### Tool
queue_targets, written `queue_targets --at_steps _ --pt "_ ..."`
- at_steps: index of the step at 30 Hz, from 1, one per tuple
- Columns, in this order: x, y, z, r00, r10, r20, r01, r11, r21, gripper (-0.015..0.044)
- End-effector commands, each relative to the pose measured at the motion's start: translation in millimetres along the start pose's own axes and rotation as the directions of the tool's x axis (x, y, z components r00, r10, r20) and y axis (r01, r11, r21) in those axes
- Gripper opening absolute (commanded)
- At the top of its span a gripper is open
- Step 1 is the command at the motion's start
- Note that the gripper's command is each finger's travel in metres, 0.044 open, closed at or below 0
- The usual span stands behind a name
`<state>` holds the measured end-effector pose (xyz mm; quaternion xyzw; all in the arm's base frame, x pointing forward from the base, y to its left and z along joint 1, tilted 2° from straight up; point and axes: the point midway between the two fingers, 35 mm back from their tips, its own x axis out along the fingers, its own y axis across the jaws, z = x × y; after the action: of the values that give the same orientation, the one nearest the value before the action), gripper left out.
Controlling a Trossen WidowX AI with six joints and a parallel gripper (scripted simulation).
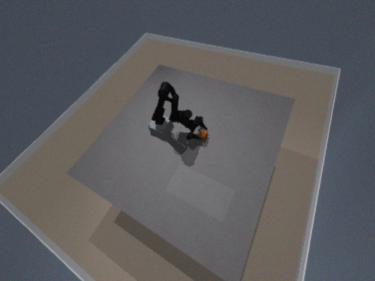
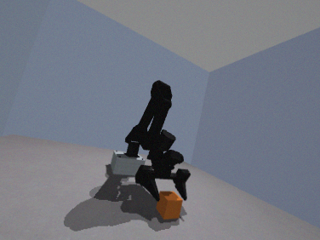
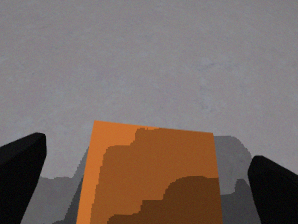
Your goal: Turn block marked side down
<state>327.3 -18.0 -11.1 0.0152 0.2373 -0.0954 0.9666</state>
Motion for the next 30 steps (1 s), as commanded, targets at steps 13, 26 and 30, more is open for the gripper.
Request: queue_targets --at_steps 13,26,30 --pt "11.6 4.2 7.3 0.989 0.0 -0.148 -0.001 1.0 -0.008 0.044" --pt "-50.0 -0.3 53.4 0.86 -0.005 -0.51 0.004 1.0 -0.002 0.044" --pt "-50.0 -0.3 53.4 0.86 -0.005 -0.51 0.004 1.0 -0.002 0.044"
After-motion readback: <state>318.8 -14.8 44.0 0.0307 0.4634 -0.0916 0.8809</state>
